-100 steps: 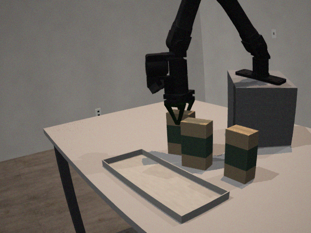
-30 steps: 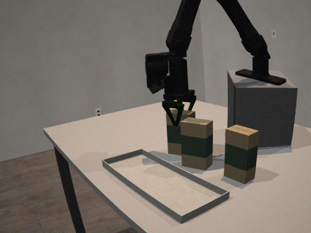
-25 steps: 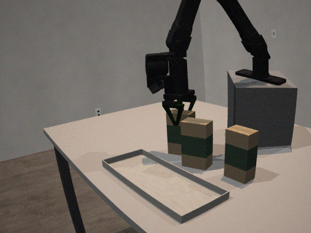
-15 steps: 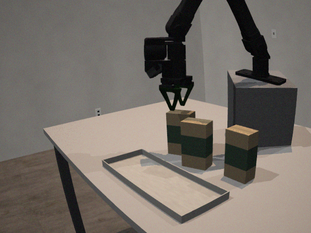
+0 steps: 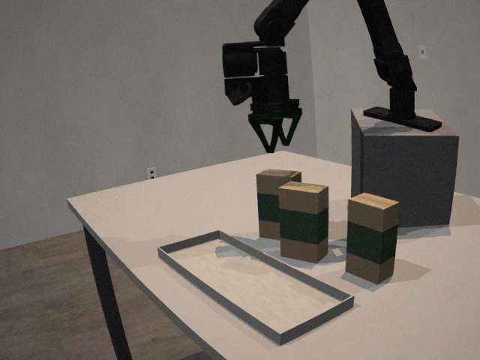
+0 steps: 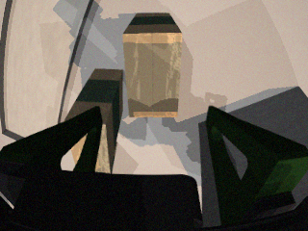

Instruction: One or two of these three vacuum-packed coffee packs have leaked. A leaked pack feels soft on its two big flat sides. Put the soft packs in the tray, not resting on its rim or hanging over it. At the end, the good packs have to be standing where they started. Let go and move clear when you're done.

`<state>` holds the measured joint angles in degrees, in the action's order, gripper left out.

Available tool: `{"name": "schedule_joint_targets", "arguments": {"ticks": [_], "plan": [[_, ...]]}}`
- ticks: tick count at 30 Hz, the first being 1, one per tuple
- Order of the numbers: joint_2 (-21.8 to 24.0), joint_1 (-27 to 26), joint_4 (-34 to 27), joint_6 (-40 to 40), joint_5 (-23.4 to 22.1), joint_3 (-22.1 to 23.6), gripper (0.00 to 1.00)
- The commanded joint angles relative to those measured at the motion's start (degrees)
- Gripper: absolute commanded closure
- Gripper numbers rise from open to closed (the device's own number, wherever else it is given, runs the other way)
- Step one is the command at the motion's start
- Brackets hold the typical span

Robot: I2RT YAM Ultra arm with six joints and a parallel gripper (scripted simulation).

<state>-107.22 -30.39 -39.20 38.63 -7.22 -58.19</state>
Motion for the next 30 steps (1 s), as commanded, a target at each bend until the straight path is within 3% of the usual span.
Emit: {"name": "schedule_joint_targets", "arguments": {"ticks": [1, 7, 9, 10, 20, 22, 30], "plan": [[1.84, 2.6, -0.89, 2.78, 0.24, -1.64, 0.24], [4.24, 18.44, -0.77, 21.92, -0.17, -0.89, 0.24], [3.98, 21.29, -0.82, 25.53, 0.5, -1.43, 0.24], [2.28, 21.79, -0.8, 26.26, 1.04, -1.57, 0.24], [1.9, 21.89, -0.89, 27.24, 1.56, -1.65, 0.24], [1.38, 21.93, 1.22, 27.35, 1.6, 0.83, 0.24], [-3.46, 22.51, 8.21, 28.07, 1.62, 2.44, 0.24]]}}
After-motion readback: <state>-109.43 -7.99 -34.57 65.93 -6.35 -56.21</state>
